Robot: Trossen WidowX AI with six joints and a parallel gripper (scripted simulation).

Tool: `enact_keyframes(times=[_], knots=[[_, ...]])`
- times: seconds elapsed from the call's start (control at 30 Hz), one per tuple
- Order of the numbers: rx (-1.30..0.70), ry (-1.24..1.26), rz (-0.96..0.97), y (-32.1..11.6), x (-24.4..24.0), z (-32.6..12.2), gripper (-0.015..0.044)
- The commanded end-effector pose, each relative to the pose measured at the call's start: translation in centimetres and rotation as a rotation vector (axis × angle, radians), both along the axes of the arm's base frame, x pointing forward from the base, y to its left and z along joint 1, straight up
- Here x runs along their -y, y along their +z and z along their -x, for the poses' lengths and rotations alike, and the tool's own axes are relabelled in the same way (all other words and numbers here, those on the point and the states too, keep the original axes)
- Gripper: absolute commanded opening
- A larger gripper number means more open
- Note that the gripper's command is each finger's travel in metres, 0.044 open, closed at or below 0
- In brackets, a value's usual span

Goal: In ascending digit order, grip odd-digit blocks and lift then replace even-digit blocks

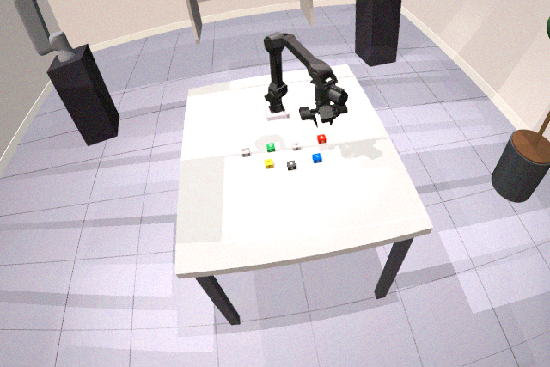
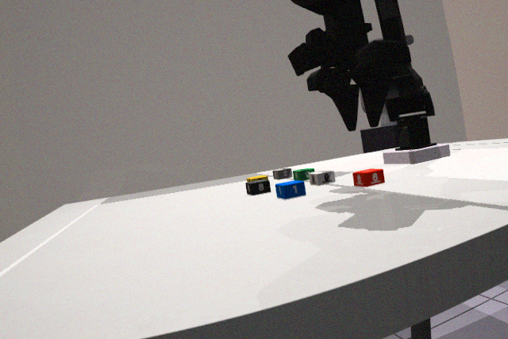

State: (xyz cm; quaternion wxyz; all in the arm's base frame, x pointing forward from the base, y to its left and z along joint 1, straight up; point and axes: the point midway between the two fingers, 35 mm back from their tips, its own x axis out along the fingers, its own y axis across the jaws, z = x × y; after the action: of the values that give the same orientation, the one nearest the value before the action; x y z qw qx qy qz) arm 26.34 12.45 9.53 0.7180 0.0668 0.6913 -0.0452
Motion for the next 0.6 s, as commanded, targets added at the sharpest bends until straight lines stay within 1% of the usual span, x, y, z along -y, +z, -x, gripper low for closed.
enact_keyframes(times=[0.0, 0.07, 0.57], knots=[[-0.016, -0.006, 0.014, -3.4, 0.2, 0.4, 0.0356], [-0.016, -0.006, 0.014, -3.4, 0.2, 0.4, 0.0400], [-0.016, -0.006, 0.014, -5.4, 0.1, 0.3, 0.0400]])
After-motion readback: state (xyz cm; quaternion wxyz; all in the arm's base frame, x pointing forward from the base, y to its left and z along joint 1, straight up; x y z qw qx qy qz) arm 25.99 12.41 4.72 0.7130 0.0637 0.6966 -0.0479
